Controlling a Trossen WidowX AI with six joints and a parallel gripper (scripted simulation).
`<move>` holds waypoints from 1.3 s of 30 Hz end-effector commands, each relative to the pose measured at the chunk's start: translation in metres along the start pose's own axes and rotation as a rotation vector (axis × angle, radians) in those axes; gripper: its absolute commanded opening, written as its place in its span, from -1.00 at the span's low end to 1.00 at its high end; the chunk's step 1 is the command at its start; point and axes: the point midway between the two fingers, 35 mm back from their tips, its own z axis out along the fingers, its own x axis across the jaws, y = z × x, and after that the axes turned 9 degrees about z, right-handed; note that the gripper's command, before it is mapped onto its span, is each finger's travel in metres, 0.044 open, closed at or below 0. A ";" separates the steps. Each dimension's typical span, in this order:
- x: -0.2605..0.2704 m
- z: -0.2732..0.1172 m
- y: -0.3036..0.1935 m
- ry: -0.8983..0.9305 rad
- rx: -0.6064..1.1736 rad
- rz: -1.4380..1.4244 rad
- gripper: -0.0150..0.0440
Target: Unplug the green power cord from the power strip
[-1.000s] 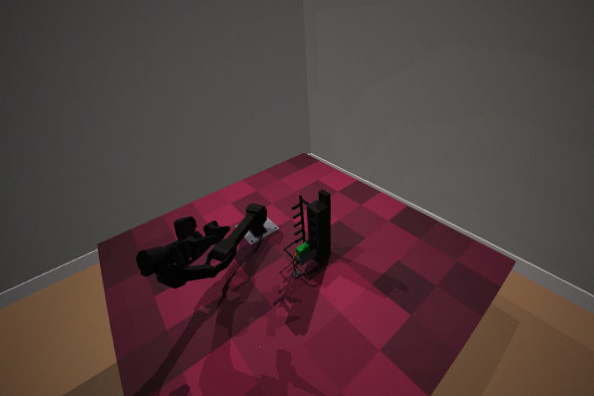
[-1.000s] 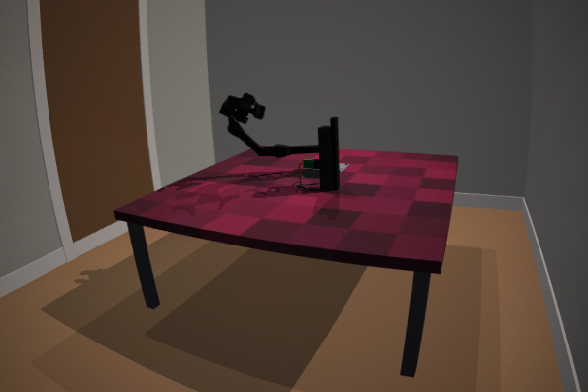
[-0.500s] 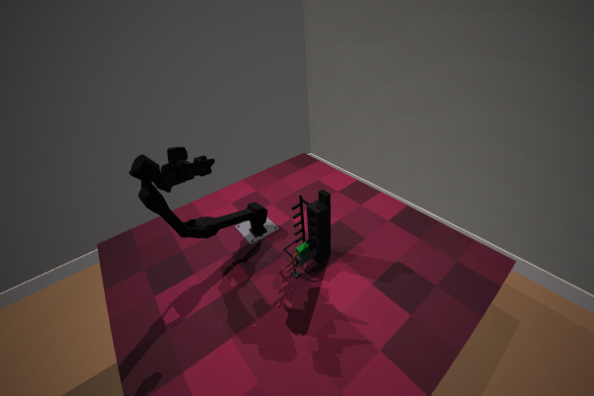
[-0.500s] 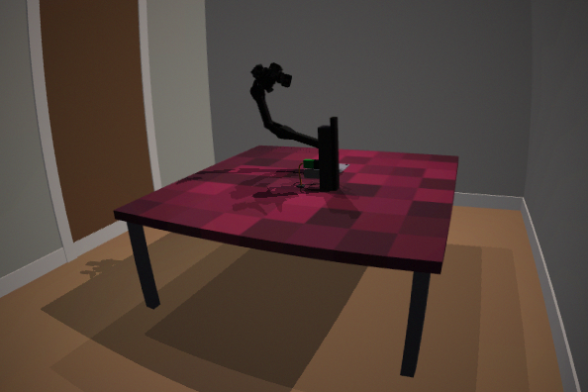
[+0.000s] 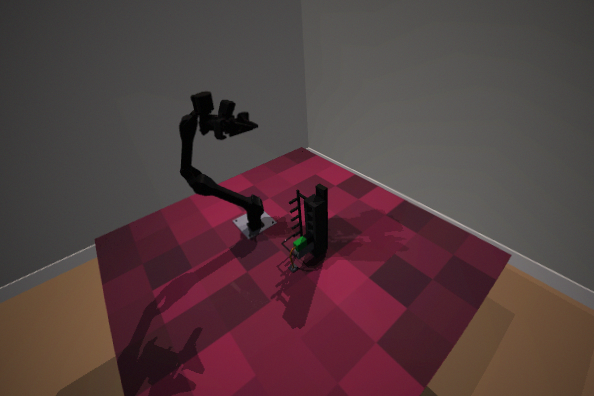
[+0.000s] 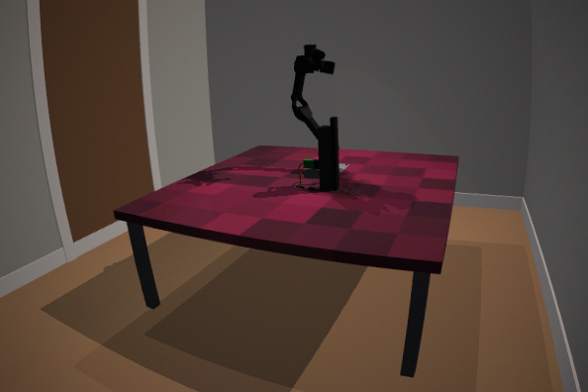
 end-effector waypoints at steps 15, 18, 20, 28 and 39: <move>-0.013 0.183 -0.136 -0.578 0.565 0.725 0.05; -0.037 0.199 -0.167 -0.711 0.614 0.887 0.05; -0.054 0.205 -0.190 -0.807 0.639 1.002 0.05; -0.101 0.205 -0.277 -1.183 0.723 1.419 0.05; -0.116 0.179 -0.359 -1.635 0.801 1.780 0.05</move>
